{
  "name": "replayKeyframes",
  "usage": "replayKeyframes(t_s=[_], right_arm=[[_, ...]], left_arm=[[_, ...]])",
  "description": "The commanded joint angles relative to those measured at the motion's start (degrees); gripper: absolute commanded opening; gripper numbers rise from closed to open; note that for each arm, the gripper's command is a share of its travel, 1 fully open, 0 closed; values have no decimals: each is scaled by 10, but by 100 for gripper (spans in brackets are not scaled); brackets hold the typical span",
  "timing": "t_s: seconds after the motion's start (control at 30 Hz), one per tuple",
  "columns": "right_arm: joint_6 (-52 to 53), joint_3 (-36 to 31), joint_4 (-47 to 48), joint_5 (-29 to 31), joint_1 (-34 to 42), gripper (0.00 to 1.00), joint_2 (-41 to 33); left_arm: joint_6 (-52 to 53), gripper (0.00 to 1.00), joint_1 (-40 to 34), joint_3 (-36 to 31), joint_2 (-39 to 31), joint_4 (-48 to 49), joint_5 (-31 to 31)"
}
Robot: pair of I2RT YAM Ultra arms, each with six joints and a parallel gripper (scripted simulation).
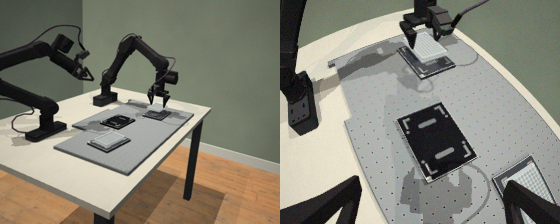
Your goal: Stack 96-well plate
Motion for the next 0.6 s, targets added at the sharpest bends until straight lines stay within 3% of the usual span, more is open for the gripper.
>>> replayKeyframes(t_s=[0.0, 0.13, 0.27, 0.57], right_arm=[[6, -1, -111, 12, -4, 100, -77], [15, 1, -186, 23, 5, 100, -171], [-6, 7, -243, -12, -41, 100, -240], [-10, 15, -275, -8, -54, 100, -294]], left_arm=[[5, 78, -1, 12, -14, -10, 0], [5, 78, -1, 12, -14, -10, 0], [2, 78, -1, 6, -9, -3, 0], [1, 78, -3, 14, -20, -11, 0]])
